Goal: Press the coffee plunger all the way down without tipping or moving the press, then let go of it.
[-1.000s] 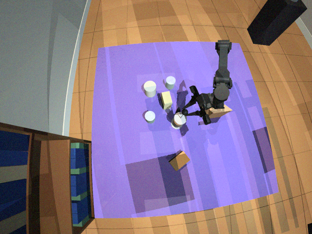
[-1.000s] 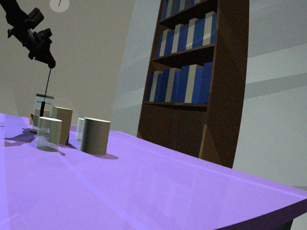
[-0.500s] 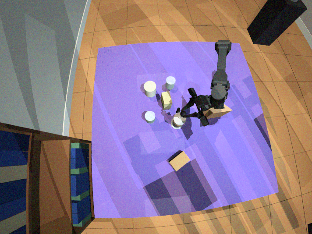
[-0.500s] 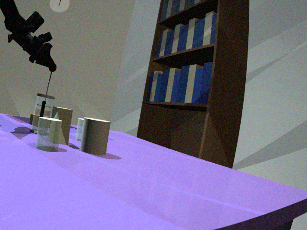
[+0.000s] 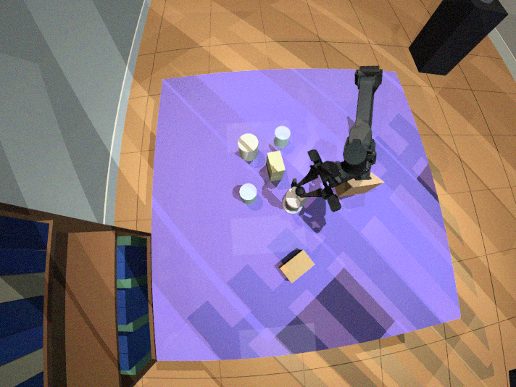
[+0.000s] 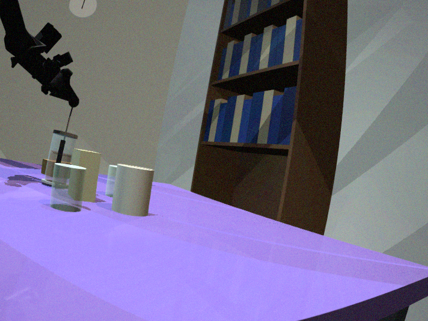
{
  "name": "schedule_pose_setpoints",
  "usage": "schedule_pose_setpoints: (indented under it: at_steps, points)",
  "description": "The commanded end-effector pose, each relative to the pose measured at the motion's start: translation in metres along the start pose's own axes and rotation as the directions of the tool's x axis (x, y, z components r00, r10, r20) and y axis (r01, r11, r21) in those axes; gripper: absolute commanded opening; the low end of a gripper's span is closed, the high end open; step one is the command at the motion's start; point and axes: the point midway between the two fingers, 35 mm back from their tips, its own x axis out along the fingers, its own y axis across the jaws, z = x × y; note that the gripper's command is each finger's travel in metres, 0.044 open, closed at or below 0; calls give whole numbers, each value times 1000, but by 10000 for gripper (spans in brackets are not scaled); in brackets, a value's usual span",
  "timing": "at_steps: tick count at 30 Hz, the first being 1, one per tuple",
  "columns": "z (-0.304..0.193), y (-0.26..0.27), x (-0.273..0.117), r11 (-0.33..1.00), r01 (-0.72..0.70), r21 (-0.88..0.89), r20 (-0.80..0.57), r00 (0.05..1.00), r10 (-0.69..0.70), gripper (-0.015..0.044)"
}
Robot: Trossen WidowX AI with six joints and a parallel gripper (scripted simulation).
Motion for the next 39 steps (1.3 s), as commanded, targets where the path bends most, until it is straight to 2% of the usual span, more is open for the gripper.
schedule_pose_setpoints:
  at_steps: [1, 20, 39]
  points:
    - [-29, 0, 9, 999, 0, -50, -58, 998, -3, 123]
    - [-51, -2, 30, 999, 5, -54, -50, 999, -7, 123]
    - [-46, 1, 42, 999, 7, -54, -48, 999, -10, 123]
